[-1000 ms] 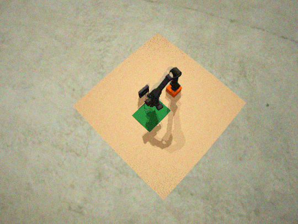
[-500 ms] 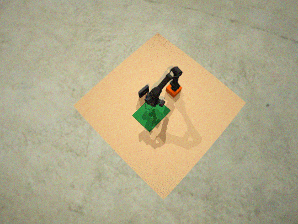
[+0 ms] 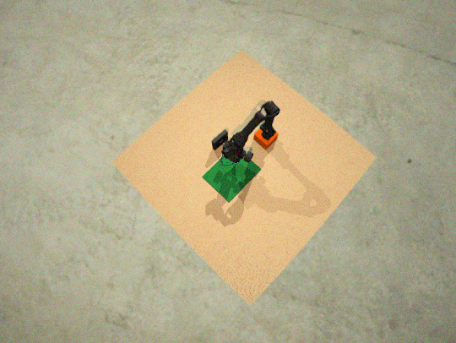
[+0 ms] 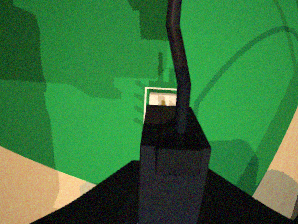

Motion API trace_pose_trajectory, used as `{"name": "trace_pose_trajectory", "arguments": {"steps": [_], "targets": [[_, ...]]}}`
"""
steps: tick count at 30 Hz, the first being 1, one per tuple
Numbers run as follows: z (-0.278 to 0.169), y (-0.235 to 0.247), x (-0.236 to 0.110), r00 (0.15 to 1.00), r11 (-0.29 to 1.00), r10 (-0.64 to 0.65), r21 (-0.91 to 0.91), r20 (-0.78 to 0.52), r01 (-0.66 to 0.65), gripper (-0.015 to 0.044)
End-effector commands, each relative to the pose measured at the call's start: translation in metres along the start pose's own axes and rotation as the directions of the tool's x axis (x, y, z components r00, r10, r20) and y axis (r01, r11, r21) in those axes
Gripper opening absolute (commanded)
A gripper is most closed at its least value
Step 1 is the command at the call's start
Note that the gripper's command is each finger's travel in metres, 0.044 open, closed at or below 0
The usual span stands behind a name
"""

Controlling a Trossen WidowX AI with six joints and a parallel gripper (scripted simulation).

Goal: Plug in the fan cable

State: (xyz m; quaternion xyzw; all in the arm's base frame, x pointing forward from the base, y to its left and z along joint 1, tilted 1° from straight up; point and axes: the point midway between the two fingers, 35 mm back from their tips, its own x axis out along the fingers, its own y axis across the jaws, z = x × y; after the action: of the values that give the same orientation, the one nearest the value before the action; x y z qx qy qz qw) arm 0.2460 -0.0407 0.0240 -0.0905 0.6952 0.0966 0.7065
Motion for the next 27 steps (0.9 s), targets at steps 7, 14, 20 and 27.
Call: {"name": "trace_pose_trajectory", "arguments": {"steps": [7, 14, 20, 27], "targets": [[-0.006, 0.001, 0.000, 1.000, 1.000, 0.002, -0.006, -0.006, -0.002, 0.0000], [-0.007, 0.001, 0.000, 1.000, 1.000, 0.002, -0.005, -0.006, -0.002, 0.0000], [-0.007, 0.001, 0.020, 1.000, 1.000, 0.002, -0.004, -0.006, -0.002, 0.0000], [-0.007, 0.001, 0.023, 1.000, 1.000, 0.002, -0.004, -0.006, -0.002, 0.0000]]}}
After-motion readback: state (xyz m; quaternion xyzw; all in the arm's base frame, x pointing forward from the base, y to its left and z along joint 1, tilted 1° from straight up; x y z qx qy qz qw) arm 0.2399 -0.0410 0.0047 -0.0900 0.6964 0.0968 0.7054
